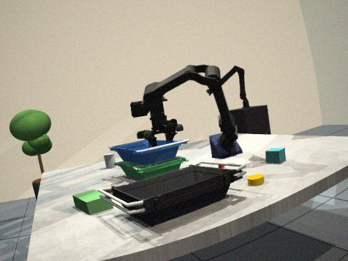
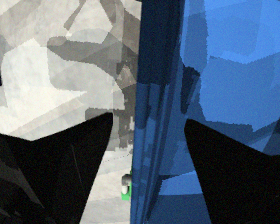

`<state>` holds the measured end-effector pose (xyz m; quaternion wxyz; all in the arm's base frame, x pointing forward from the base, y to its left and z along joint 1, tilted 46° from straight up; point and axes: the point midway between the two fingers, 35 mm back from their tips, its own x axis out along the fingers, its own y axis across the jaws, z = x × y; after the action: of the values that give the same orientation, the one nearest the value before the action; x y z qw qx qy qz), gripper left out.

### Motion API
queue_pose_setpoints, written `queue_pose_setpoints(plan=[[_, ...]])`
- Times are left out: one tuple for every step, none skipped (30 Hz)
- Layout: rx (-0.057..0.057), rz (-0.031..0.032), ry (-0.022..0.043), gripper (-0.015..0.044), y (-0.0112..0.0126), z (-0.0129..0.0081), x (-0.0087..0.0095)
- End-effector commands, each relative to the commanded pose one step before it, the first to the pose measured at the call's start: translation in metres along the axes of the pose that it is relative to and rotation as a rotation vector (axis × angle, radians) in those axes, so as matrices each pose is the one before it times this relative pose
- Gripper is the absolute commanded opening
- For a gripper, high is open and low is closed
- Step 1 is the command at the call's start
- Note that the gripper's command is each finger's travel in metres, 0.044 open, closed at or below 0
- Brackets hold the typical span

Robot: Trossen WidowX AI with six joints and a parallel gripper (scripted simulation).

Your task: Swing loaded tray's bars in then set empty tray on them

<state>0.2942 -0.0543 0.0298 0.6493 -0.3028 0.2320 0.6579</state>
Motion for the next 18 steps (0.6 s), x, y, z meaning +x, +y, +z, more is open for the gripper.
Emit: queue_pose_setpoints(plan=[[0.0089,0.00526,0.00020,0.0323,0.00120,-0.00014,0.00067],[0.0000,0.00000,0.00000,0.0337,0.00000,0.00000,0.00000],[0.0000,0.00000,0.00000,0.0352,0.00000,0.00000,0.00000],[0.0000,0.00000,0.00000,0.0367,0.00000,0.00000,0.00000],[0.0000,0.00000,0.00000,0.0381,0.00000,0.00000,0.00000],[0.0000,0.00000,0.00000,0.0396,0.00000,0.00000,0.00000],[0.0000,0.00000,0.00000,0.0411,0.00000,0.00000,0.00000],[0.0000,0.00000,0.00000,0.0425,0.00000,0.00000,0.00000],[0.0000,0.00000,0.00000,0.0440,0.00000,0.00000,0.00000],[-0.0083,-0.00468,-0.00066,0.0440,-0.00095,0.00019,-0.00051],[0.0000,0.00000,0.00000,0.0440,0.00000,0.00000,0.00000],[0.0000,0.00000,0.00000,0.0440,0.00000,0.00000,0.00000],[0.0000,0.00000,0.00000,0.0440,0.00000,0.00000,0.00000],[0.0000,0.00000,0.00000,0.0440,0.00000,0.00000,0.00000],[0.0000,0.00000,0.00000,0.0440,0.00000,0.00000,0.00000],[0.0011,-0.00071,0.00043,0.0440,-0.00017,-0.00009,-0.00104],[0.0022,-0.00144,0.00087,0.0440,-0.00035,-0.00018,-0.00213],[0.0032,-0.00206,0.00124,0.0440,-0.00047,-0.00024,-0.00306]])
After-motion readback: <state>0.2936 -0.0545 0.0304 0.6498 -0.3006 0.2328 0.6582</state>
